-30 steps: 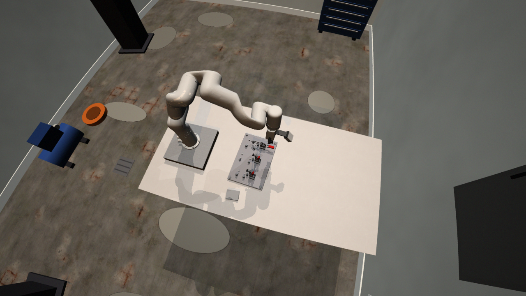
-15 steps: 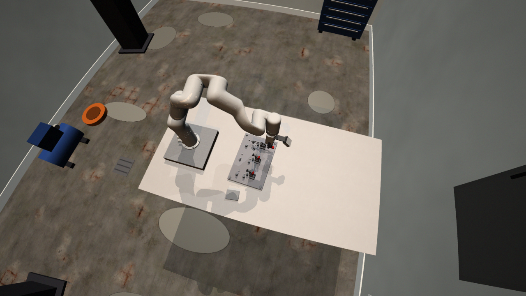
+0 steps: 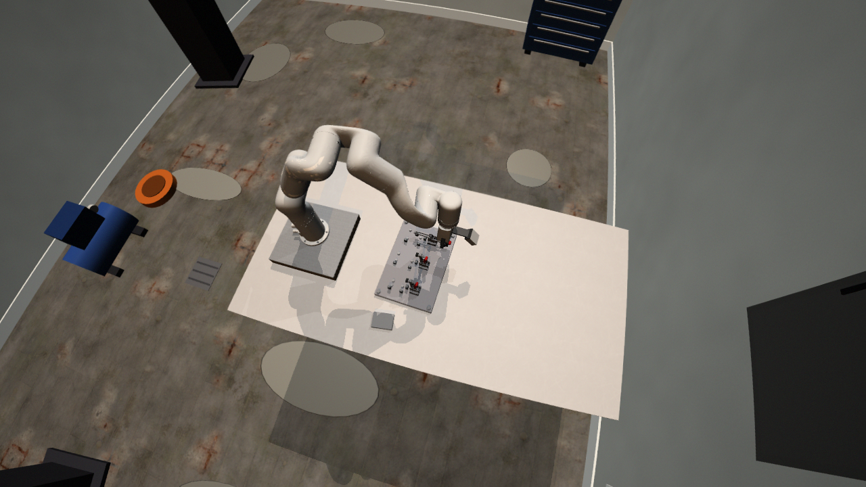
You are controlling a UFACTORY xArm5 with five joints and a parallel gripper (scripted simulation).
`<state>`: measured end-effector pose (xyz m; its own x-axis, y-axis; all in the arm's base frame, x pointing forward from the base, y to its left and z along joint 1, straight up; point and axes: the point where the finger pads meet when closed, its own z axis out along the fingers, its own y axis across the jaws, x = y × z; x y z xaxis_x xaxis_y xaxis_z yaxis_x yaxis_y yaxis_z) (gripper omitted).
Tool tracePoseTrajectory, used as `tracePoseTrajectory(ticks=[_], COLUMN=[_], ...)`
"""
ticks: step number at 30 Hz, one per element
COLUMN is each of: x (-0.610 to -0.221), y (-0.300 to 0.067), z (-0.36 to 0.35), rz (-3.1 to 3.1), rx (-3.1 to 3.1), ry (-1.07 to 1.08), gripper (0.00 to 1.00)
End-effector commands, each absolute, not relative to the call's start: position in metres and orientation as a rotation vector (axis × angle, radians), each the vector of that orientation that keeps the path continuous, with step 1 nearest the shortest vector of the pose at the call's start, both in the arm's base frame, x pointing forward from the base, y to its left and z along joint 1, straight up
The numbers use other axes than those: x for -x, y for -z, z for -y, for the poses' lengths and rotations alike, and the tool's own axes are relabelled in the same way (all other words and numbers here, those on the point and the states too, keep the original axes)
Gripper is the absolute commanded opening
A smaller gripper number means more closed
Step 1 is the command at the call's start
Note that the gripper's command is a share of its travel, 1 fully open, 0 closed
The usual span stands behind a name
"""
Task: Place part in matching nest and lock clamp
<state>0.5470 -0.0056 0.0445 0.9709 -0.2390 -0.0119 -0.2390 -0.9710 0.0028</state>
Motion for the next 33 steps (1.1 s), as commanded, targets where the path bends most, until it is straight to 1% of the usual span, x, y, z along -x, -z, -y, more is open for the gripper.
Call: tracePoseTrajectory(ticks=[1,18,33], x=[-0.548,-0.548,-0.549], y=[-0.045,-0.044,-0.015], z=[0.006,0.006,0.006], rz=[0.378,0.378,0.378], rx=[-3.118,-3.118,-3.118], ry=[0.013,0.013,0.013], gripper=[0.47,0.47,0.47])
